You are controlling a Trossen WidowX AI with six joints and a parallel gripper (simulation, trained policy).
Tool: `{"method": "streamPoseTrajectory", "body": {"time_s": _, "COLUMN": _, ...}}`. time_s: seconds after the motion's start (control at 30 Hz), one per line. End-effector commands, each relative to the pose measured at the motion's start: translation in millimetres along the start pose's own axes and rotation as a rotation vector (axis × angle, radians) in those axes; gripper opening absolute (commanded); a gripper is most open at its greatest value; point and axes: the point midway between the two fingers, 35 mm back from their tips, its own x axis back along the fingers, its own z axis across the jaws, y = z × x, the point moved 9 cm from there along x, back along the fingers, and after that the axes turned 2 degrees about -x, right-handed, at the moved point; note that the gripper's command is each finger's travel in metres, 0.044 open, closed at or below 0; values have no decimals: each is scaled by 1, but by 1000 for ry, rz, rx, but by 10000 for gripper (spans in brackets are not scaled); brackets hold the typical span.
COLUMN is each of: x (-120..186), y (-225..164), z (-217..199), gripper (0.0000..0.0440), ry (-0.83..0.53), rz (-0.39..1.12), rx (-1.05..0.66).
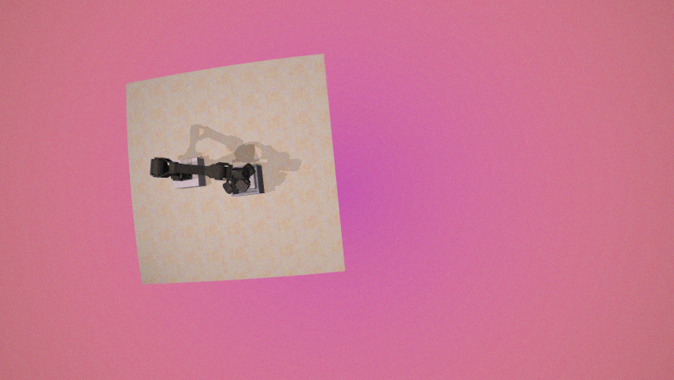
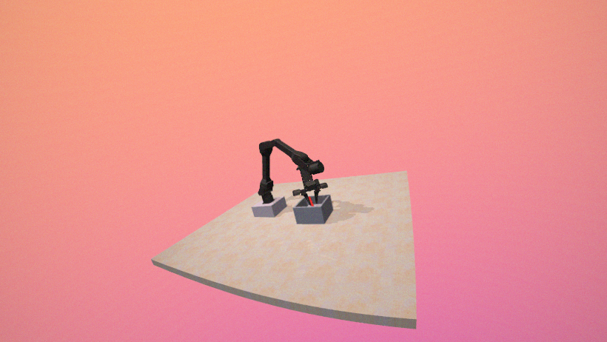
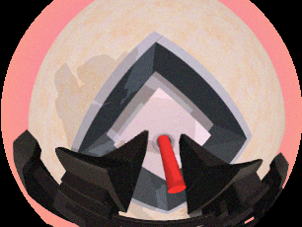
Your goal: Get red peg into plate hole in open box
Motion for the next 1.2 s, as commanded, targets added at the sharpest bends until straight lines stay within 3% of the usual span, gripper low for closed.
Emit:
{"method": "streamPoseTrajectory", "body": {"time_s": 0.0, "x": 3, "y": 8, "z": 5, "gripper": 149, "ry": 7, "rz": 4, "rx": 20}}
{"method": "streamPoseTrajectory", "body": {"time_s": 0.13, "x": 4, "y": 16, "z": 9, "gripper": 145, "ry": 12, "rz": 3, "rx": 35}}
{"method": "streamPoseTrajectory", "body": {"time_s": 0.2, "x": 2, "y": 21, "z": 11, "gripper": 163, "ry": 18, "rz": -1, "rx": 39}}
{"method": "streamPoseTrajectory", "body": {"time_s": 0.57, "x": 0, "y": 55, "z": 22, "gripper": 432, "ry": 57, "rz": -73, "rx": 34}}
{"method": "streamPoseTrajectory", "body": {"time_s": 0.77, "x": 8, "y": 76, "z": 25, "gripper": 440, "ry": 103, "rz": -154, "rx": 3}}
{"method": "streamPoseTrajectory", "body": {"time_s": 1.17, "x": 8, "y": 77, "z": 25, "gripper": 440, "ry": 104, "rz": -157, "rx": 2}}
